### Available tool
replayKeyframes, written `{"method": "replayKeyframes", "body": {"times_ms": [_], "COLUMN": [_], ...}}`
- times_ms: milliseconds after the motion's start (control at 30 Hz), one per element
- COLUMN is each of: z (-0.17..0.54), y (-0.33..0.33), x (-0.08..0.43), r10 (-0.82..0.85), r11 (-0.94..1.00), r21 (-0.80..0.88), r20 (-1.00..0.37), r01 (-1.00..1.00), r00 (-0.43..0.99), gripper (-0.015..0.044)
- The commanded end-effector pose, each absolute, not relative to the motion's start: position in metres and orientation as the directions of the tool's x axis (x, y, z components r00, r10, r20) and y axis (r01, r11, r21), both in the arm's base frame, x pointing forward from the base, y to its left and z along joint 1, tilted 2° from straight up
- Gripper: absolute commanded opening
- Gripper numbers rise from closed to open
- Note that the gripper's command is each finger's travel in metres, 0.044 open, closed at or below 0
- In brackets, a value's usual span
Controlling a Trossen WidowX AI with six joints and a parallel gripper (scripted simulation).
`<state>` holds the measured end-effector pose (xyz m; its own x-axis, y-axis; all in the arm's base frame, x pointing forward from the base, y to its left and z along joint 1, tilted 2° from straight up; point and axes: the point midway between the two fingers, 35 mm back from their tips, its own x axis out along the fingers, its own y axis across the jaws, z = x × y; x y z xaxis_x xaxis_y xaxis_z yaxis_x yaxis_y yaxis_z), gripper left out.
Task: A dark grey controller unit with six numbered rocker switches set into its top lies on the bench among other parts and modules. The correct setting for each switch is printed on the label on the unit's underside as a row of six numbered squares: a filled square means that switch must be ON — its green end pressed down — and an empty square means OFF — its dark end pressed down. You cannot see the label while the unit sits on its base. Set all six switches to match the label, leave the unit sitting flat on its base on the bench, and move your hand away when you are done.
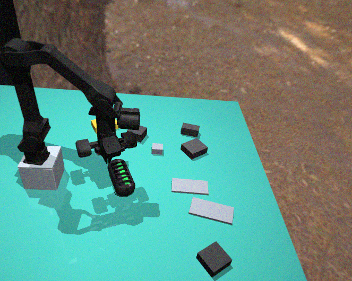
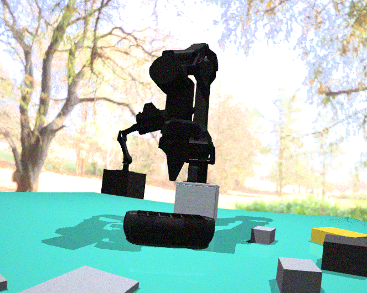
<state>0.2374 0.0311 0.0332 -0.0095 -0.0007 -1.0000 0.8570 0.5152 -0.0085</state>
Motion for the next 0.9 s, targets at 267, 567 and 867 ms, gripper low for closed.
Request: {"method": "replayKeyframes", "body": {"times_ms": [267, 567, 867], "z": [0.0333, 0.0333, 0.0282], "y": [0.0311, 0.0311, 0.0271], "x": [0.2374, 0.2374, 0.2394], "r10": [0.000, 0.000, 0.017], "r11": [0.515, 0.515, 0.514], "r21": [-0.008, -0.008, 0.015], "r20": [-1.000, -1.000, -1.000], "r01": [0.857, 0.857, 0.858], "r00": [-0.009, -0.009, 0.008], "gripper": [0.0079, 0.0315, 0.0387]}}
